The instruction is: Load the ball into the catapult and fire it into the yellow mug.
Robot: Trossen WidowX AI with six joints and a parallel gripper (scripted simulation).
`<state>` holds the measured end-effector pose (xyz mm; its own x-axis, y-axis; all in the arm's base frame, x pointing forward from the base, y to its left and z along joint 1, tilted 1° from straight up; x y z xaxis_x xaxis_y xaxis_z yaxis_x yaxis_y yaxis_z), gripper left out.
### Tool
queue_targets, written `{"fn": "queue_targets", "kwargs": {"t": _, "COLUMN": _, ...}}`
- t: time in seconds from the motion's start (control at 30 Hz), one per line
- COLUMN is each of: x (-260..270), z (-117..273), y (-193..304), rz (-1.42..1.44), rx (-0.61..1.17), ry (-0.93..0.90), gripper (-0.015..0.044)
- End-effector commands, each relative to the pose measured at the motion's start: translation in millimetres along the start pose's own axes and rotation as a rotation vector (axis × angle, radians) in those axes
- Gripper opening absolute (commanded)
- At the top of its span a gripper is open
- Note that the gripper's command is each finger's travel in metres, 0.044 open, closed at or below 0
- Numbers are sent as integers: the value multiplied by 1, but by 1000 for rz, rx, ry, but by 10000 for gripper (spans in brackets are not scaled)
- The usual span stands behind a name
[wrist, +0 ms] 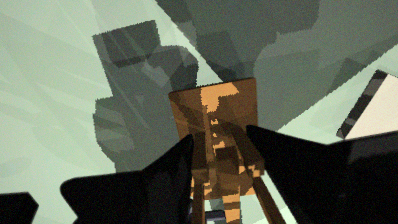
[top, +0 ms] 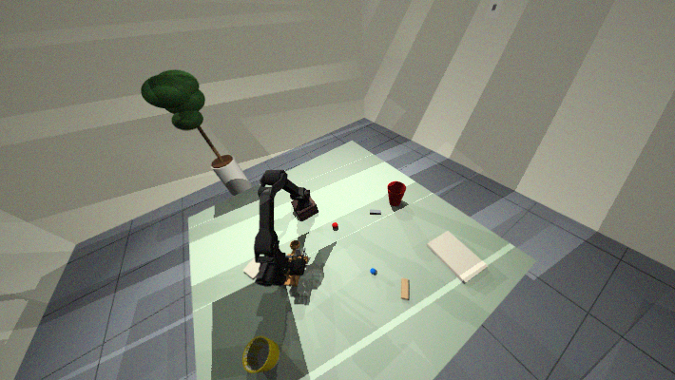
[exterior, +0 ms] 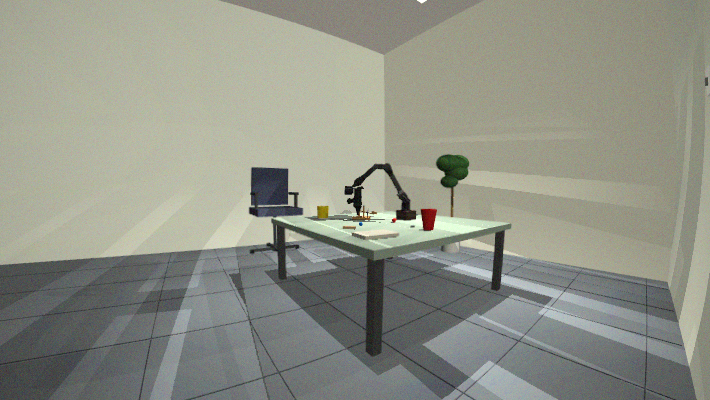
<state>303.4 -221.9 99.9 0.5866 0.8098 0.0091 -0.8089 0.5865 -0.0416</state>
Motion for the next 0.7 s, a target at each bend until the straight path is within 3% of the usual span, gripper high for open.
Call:
{"fn": "queue_targets", "kwargs": {"t": 0.0, "x": 0, "z": 1, "y": 0, "rz": 0, "rx": -3, "ry": 0, "gripper": 79}}
{"fn": "queue_targets", "kwargs": {"t": 0.37, "x": 0, "z": 1, "y": 0, "rz": 0, "rx": -3, "ry": 0, "gripper": 368}}
{"fn": "queue_targets", "kwargs": {"t": 0.47, "x": 0, "z": 24, "y": -3, "rz": 0, "rx": -3, "ry": 0, "gripper": 440}}
{"fn": "queue_targets", "kwargs": {"t": 0.6, "x": 0, "z": 90, "y": -2, "rz": 0, "rx": -2, "ry": 0, "gripper": 440}}
{"fn": "queue_targets", "kwargs": {"t": 0.67, "x": 0, "z": 100, "y": -1, "rz": 0, "rx": -1, "ry": 0, "gripper": 440}}
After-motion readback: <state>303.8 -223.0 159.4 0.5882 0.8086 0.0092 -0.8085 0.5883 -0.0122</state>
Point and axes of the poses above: the point midway between the two fingers, 35 mm back from their tips, its own z axis back along the fingers, its own x axis across the jaws, y = z × x, the point moved 9 cm from there along z, back along the fingers
